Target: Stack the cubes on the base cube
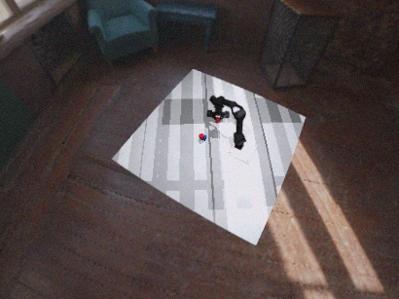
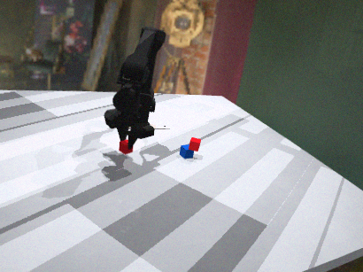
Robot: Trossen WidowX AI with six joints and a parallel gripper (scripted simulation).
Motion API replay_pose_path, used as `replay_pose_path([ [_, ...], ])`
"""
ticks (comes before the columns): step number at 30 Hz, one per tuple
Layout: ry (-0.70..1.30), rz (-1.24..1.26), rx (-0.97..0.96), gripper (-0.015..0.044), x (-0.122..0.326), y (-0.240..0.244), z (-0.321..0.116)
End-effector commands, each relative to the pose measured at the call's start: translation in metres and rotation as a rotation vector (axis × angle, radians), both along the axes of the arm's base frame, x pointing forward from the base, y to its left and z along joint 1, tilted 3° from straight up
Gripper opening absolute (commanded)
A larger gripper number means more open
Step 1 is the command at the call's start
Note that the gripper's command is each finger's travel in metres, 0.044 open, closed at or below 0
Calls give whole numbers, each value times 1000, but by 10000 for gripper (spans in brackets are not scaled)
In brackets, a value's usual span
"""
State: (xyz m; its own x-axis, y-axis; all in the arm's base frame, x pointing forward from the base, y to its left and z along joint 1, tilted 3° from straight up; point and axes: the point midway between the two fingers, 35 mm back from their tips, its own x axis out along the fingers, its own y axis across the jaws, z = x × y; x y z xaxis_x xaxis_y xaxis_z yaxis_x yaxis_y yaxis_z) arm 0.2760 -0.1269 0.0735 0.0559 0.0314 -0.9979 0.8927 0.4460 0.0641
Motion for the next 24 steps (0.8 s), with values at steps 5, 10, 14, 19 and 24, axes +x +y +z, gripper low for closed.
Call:
replay_pose_path([
  [5,-7,0,-6,105,1,-2,26],
  [10,-7,0,-6,105,0,-3,42],
  [14,-7,0,-6,105,-1,-3,55],
  [19,-7,0,-6,105,-3,-2,71],
  [24,-7,0,-6,105,-7,-2,86],
])
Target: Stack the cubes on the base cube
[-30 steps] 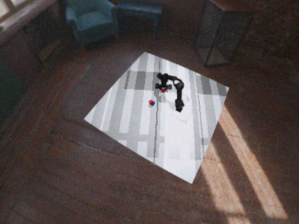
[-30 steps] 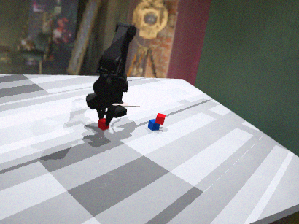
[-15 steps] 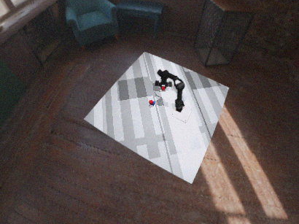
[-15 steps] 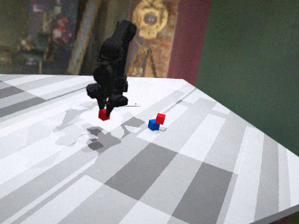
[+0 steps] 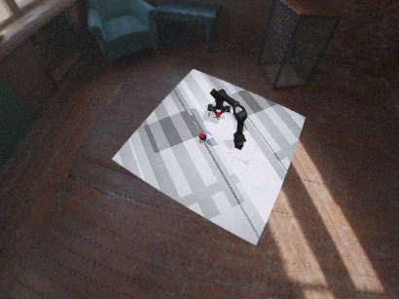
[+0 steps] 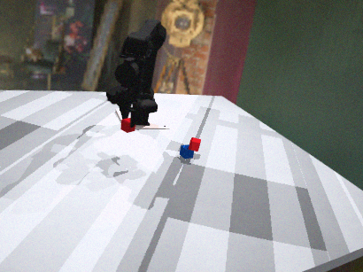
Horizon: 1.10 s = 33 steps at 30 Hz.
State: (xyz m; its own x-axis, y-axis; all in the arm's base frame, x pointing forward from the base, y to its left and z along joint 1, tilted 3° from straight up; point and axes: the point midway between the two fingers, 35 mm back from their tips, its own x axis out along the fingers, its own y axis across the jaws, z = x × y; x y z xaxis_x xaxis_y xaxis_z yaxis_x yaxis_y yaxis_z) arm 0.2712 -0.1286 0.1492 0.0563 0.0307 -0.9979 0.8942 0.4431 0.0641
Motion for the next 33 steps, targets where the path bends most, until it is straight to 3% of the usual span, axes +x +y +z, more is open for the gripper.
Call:
replay_pose_path([
  [1,-6,3,-6,105,-2,0,13],
  [6,-8,53,-9,105,-1,5,15],
  [33,-36,957,-56,105,17,92,14],
])
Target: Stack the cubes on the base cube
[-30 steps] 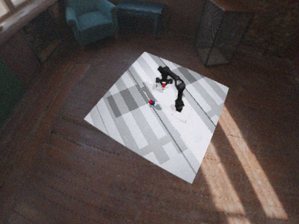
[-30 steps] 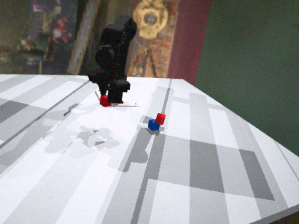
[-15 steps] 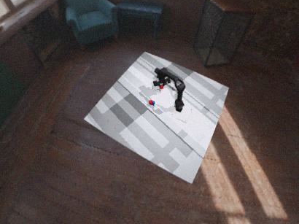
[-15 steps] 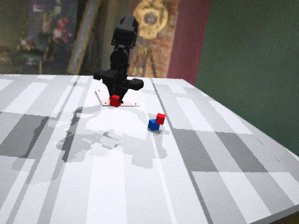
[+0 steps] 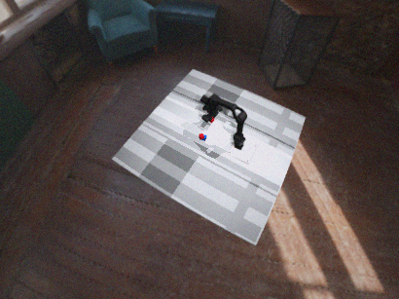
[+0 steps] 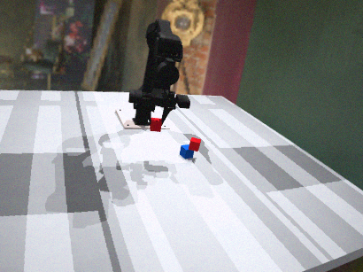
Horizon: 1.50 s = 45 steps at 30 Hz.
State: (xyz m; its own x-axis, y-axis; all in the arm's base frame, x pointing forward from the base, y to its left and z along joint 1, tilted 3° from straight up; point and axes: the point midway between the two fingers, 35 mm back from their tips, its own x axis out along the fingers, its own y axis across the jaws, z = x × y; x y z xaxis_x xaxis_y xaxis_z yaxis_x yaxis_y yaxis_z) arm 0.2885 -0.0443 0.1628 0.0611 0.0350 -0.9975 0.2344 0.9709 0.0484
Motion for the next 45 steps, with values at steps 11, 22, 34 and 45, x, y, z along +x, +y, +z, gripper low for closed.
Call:
replay_pose_path([
  [11,-18,455,-28,105,-1,44,-1],
  [22,-33,823,-47,105,-5,79,-2],
  [34,-50,1202,-67,105,-15,114,-3],
  [45,-51,1212,-67,105,-15,114,-23],
])
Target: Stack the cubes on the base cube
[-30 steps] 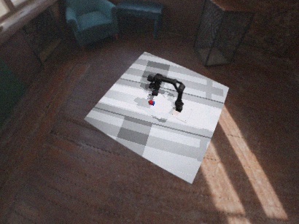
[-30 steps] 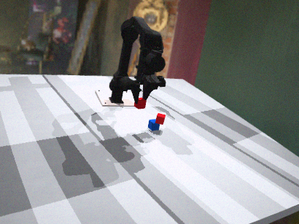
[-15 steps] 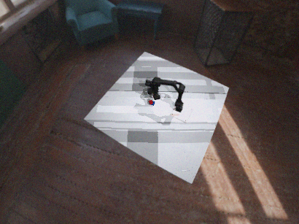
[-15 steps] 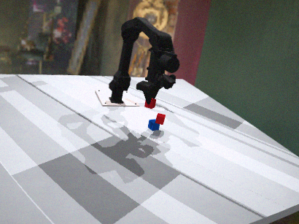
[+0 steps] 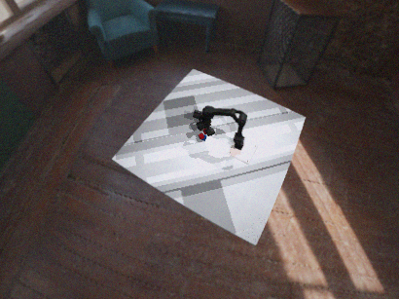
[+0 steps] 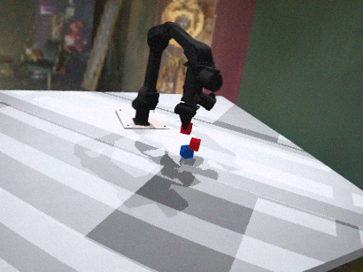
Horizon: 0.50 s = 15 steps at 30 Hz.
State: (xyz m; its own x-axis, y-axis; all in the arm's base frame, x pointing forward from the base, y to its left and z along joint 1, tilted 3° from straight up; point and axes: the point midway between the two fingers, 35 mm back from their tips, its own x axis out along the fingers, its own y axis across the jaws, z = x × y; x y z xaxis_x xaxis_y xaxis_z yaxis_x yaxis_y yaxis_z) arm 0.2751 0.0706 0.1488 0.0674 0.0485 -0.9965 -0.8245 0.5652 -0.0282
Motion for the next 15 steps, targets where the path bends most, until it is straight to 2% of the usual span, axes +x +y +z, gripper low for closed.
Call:
replay_pose_path([
  [1,4,7,-4,105,-1,-1,-12],
  [15,4,9,-5,105,-2,-1,-19],
])
